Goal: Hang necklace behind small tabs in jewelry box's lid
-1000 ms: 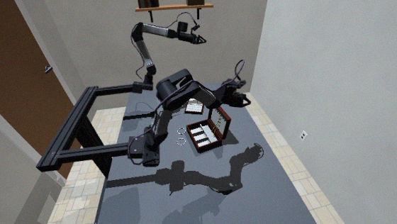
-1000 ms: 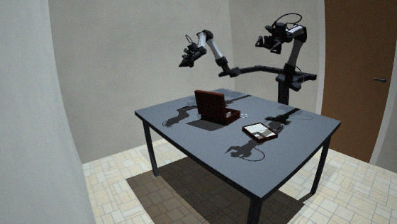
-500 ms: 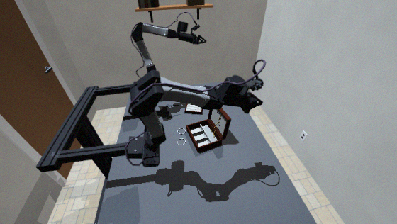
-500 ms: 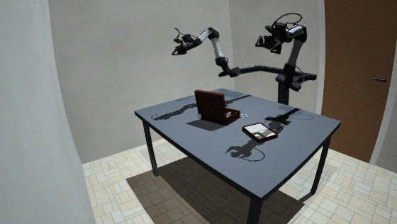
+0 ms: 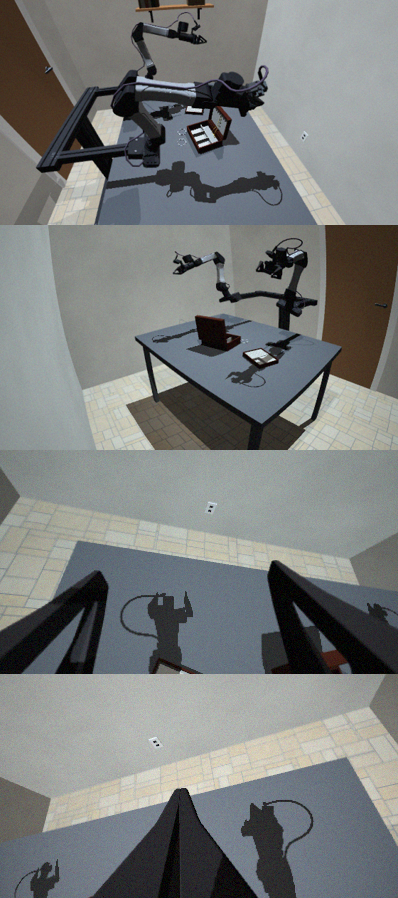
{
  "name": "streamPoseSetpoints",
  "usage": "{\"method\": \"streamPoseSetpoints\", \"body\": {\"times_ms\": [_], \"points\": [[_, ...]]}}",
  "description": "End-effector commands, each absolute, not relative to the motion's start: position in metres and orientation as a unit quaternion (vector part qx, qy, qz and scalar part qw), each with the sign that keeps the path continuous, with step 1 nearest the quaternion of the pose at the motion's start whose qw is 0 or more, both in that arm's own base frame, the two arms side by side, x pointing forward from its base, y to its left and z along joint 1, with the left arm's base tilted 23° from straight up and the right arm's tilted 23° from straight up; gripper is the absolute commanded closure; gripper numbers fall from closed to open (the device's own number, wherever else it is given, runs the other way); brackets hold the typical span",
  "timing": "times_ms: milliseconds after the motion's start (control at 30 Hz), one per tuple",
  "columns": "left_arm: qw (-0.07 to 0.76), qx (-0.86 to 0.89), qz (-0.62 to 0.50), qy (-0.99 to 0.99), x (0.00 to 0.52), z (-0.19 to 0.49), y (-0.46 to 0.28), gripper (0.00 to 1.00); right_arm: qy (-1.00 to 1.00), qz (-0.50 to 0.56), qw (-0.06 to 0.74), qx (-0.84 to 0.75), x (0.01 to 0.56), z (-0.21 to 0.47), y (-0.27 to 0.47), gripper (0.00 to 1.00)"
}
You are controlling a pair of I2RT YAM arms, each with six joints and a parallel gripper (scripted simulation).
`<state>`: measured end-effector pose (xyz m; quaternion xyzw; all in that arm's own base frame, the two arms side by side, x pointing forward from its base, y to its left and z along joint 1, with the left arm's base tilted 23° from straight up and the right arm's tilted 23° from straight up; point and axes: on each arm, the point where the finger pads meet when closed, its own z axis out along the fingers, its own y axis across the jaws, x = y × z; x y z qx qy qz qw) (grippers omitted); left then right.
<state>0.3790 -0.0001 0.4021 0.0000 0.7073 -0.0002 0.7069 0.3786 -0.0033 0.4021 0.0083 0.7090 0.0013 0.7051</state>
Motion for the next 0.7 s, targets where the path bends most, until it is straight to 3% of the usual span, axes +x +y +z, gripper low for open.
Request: {"method": "streamPoseSetpoints", "body": {"times_ms": [0,667], "points": [[0.718,0.000,0.006,0.696,0.374,0.421,0.002,0.00,0.687,0.003,0.726,-0.008,0.366,0.432,0.000,1.00],[0.704,0.003,0.003,0.710,0.375,0.399,0.000,0.00,0.699,-0.002,0.715,0.000,0.379,0.411,0.000,1.00]]}}
